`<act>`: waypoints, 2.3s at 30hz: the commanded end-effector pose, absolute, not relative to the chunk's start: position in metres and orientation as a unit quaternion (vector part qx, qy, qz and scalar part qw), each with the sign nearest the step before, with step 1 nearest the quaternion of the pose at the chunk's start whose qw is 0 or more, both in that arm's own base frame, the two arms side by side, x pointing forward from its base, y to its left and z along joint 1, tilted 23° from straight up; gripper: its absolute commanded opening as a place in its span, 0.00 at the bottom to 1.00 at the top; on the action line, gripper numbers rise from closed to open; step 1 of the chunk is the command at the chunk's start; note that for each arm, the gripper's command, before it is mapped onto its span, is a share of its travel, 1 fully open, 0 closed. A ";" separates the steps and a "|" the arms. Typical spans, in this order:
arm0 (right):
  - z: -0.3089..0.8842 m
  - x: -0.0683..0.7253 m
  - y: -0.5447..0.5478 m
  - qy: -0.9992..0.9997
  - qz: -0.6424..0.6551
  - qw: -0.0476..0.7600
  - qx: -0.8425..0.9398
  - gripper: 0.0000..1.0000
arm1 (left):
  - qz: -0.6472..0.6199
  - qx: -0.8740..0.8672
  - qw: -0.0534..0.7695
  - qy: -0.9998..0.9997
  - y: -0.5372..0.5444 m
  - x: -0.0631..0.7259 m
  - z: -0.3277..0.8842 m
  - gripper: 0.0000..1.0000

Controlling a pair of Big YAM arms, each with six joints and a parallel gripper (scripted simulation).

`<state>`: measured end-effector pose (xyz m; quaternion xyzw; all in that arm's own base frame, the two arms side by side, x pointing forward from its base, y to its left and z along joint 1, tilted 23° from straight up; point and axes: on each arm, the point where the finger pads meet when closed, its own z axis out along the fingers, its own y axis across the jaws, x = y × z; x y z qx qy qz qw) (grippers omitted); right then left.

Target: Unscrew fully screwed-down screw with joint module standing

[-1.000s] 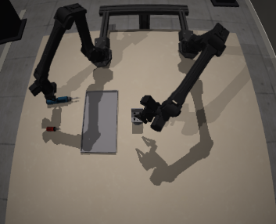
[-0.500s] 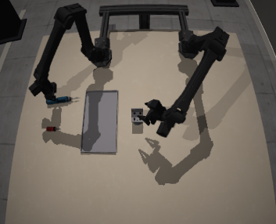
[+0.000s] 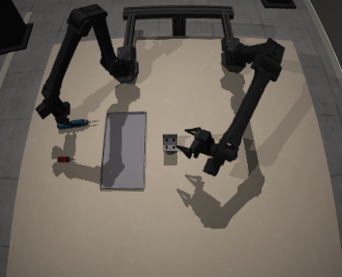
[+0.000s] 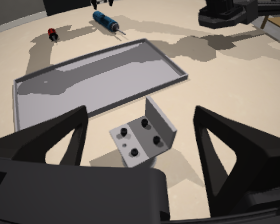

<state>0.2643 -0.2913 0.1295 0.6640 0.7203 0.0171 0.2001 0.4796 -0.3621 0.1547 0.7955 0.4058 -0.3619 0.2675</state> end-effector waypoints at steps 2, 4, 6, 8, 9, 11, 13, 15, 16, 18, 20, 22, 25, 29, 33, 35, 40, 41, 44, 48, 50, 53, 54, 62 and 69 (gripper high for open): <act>0.122 0.265 -0.291 0.717 0.021 0.191 0.670 0.65 | -0.359 0.808 0.271 0.381 -0.378 0.483 0.158 0.86; 0.122 0.265 -0.291 0.717 0.021 0.191 0.670 0.65 | -0.355 0.802 0.275 0.393 -0.362 0.496 0.153 0.86; 0.122 0.265 -0.291 0.717 0.021 0.191 0.670 0.65 | -0.355 0.802 0.275 0.393 -0.361 0.498 0.148 0.86; 0.122 0.265 -0.291 0.717 0.021 0.191 0.670 0.65 | -0.351 0.804 0.279 0.391 -0.360 0.502 0.144 0.86; 0.122 0.265 -0.291 0.717 0.021 0.191 0.670 0.65 | -0.351 0.805 0.280 0.388 -0.363 0.501 0.141 0.86; 0.122 0.265 -0.291 0.717 0.021 0.191 0.670 0.65 | -0.351 0.809 0.279 0.379 -0.371 0.498 0.137 0.86; 0.122 0.265 -0.291 0.717 0.021 0.191 0.670 0.65 | -0.351 0.809 0.279 0.380 -0.370 0.500 0.134 0.86; 0.122 0.265 -0.291 0.717 0.021 0.191 0.670 0.65 | -0.351 0.809 0.280 0.381 -0.368 0.501 0.134 0.86; 0.122 0.265 -0.291 0.717 0.021 0.191 0.670 0.65 | -0.351 0.809 0.280 0.381 -0.368 0.501 0.134 0.86; 0.122 0.265 -0.291 0.717 0.021 0.191 0.670 0.65 | -0.349 0.807 0.281 0.384 -0.364 0.504 0.132 0.86; 0.122 0.265 -0.291 0.717 0.021 0.191 0.670 0.65 | -0.348 0.805 0.283 0.389 -0.356 0.510 0.127 0.86; 0.122 0.265 -0.291 0.717 0.021 0.191 0.670 0.65 | -0.348 0.805 0.283 0.389 -0.355 0.512 0.122 0.86; 0.122 0.265 -0.291 0.717 0.021 0.191 0.670 0.65 | -0.350 0.807 0.280 0.384 -0.360 0.509 0.115 0.86; 0.122 0.265 -0.291 0.717 0.021 0.191 0.670 0.65 | -0.349 0.806 0.281 0.387 -0.353 0.515 0.105 0.86; 0.122 0.265 -0.291 0.717 0.021 0.191 0.670 0.65 | -0.350 0.807 0.280 0.385 -0.356 0.513 0.105 0.86; 0.122 0.265 -0.291 0.717 0.021 0.191 0.670 0.65 | -0.350 0.807 0.280 0.384 -0.356 0.514 0.103 0.86; 0.122 0.265 -0.291 0.717 0.021 0.191 0.670 0.65 | -0.348 0.805 0.282 0.390 -0.347 0.522 0.091 0.86; 0.122 0.265 -0.291 0.717 0.021 0.191 0.670 0.65 | -0.349 0.806 0.281 0.388 -0.348 0.521 0.088 0.86; 0.122 0.265 -0.291 0.717 0.021 0.191 0.670 0.65 | -0.351 0.808 0.278 0.382 -0.354 0.518 0.081 0.86; 0.122 0.265 -0.291 0.717 0.021 0.191 0.670 0.65 | -0.350 0.806 0.280 0.386 -0.347 0.523 0.076 0.86; 0.122 0.265 -0.291 0.717 0.021 0.191 0.670 0.65 | -0.350 0.807 0.280 0.385 -0.349 0.522 0.077 0.86; 0.122 0.265 -0.291 0.717 0.021 0.191 0.670 0.65 | -0.349 0.805 0.281 0.390 -0.342 0.527 0.072 0.86; 0.122 0.265 -0.291 0.717 0.021 0.191 0.670 0.65 | -0.349 0.805 0.281 0.390 -0.341 0.528 0.069 0.86; 0.122 0.265 -0.291 0.717 0.021 0.191 0.670 0.65 | -0.350 0.807 0.279 0.386 -0.341 0.531 0.050 0.86; 0.122 0.265 -0.291 0.717 0.021 0.191 0.670 0.65 | -0.351 0.807 0.278 0.385 -0.342 0.531 0.045 0.86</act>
